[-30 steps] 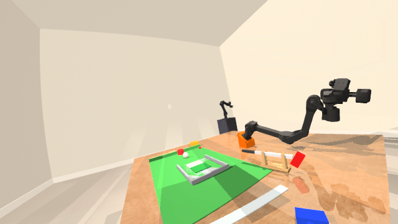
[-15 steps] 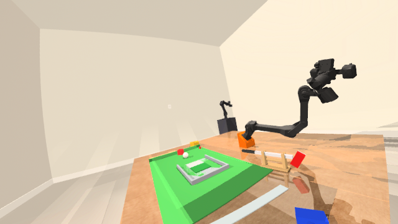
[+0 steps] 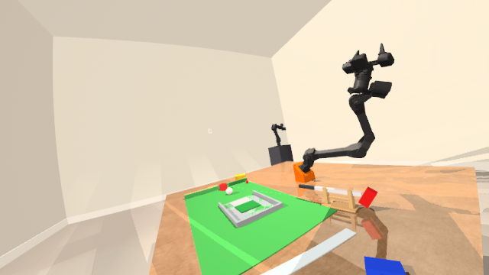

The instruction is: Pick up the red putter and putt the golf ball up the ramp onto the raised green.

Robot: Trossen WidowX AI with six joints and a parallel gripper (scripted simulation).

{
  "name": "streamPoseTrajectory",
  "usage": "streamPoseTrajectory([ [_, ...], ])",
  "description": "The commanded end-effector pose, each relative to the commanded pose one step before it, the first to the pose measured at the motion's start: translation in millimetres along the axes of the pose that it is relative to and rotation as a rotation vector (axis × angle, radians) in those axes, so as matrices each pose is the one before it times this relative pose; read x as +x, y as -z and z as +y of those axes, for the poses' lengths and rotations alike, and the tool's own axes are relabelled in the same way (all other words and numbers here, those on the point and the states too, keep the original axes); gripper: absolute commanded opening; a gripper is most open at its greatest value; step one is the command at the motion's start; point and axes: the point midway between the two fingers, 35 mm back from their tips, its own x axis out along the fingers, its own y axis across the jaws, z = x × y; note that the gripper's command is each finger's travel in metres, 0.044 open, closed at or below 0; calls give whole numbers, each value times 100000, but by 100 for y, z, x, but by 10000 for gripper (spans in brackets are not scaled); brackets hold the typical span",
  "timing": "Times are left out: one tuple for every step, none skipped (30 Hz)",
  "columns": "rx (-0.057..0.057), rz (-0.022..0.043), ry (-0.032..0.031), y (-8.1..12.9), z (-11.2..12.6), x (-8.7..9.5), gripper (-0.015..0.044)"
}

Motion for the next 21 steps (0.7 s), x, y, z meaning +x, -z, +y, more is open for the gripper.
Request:
streamPoseTrajectory([
  [10659,-20662,-12980,-5837,5204,-215,440],
  [2322,-4067,-3072,-1053,1163,131,440],
  [2391,-3995,-3203,-1024,1186,143,440],
  [2462,-3922,-3335,-996,1209,156,440],
  [2534,-3848,-3469,-967,1232,168,440],
  [2593,-3751,-3585,-932,1249,181,440],
  [2674,-3680,-3729,-904,1277,195,440],
  [2745,-3591,-3860,-872,1299,208,440],
  [2802,-3481,-3971,-835,1314,221,440],
  [2877,-3388,-4105,-801,1337,236,440],
  [2958,-3295,-4247,-768,1362,251,440],
  [3025,-3181,-4369,-730,1380,266,440],
  [3095,-3063,-4492,-691,1398,281,440],
  [3174,-2947,-4626,-653,1418,296,440],
  [3256,-2827,-4763,-613,1439,313,440],
  [3342,-2700,-4902,-572,1460,329,440],
  [3421,-2559,-5028,-528,1476,346,440],
  [3496,-2407,-5144,-482,1489,362,440],
  [3576,-2250,-5262,-434,1501,379,440],
  [3666,-2090,-5391,-386,1516,396,440],
  [3741,-1911,-5490,-335,1521,412,440],
])
